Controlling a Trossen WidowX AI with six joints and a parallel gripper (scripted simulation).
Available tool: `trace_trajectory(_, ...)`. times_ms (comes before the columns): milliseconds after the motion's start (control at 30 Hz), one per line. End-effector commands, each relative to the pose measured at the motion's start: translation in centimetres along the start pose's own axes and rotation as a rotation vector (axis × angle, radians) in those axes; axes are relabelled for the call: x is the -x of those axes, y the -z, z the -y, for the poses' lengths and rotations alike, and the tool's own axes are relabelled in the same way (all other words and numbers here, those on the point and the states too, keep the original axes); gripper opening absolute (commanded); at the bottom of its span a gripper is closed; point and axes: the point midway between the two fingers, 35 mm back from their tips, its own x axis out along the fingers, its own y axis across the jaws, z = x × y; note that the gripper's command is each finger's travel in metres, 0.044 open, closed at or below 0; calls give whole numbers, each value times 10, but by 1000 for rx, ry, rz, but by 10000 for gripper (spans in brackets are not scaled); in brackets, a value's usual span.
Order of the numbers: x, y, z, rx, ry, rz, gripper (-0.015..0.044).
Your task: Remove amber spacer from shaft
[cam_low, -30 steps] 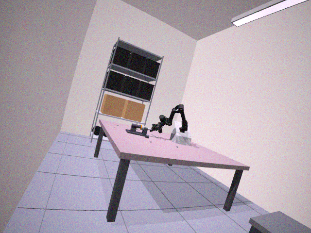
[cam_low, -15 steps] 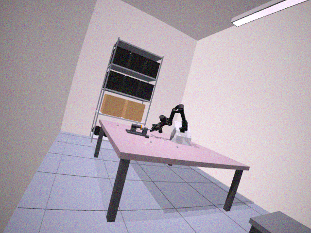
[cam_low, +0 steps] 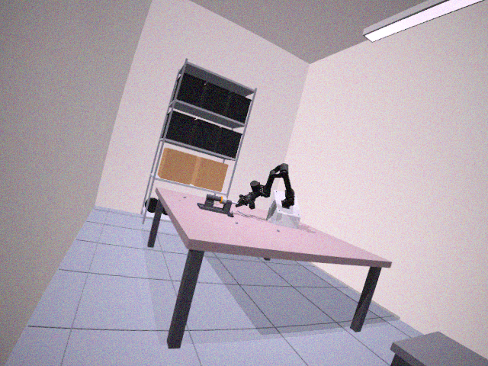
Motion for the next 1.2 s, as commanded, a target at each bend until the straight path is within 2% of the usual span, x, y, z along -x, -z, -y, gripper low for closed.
trace_trajectory(0, 1, -2, 0, 2, 0, 2, 0)
trace_trajectory(1167, 4, -4, 0, 2, 0, 2, 0)
